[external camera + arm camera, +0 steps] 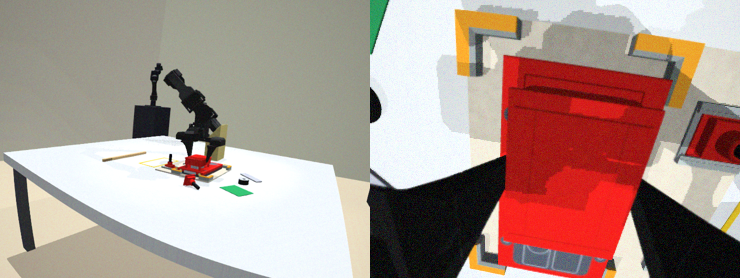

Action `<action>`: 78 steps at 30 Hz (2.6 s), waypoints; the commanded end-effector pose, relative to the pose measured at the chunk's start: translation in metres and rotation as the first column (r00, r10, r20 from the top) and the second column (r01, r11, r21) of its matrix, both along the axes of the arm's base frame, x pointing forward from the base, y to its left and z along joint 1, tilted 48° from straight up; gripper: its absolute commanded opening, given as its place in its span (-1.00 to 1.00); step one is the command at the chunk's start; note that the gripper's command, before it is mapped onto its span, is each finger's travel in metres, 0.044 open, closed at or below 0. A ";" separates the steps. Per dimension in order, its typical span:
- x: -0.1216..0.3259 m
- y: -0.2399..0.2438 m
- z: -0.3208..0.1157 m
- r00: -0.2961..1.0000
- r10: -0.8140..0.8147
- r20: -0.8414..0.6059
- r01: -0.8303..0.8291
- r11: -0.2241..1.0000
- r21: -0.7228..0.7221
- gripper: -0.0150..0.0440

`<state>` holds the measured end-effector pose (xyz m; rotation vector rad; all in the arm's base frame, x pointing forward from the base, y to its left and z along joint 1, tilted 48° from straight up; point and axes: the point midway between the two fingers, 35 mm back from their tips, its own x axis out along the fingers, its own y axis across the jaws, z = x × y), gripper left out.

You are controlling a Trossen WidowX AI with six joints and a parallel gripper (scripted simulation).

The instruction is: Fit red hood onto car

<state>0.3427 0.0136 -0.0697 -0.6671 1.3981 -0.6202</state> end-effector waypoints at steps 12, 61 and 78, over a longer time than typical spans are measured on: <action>0.001 0.000 0.000 1.000 -0.002 0.007 0.002 1.000 0.001 -0.49; 0.003 -0.008 -0.008 1.000 -0.005 0.010 0.005 1.000 0.004 -0.05; 0.003 0.010 0.007 1.000 -0.007 0.008 0.007 1.000 0.007 1.00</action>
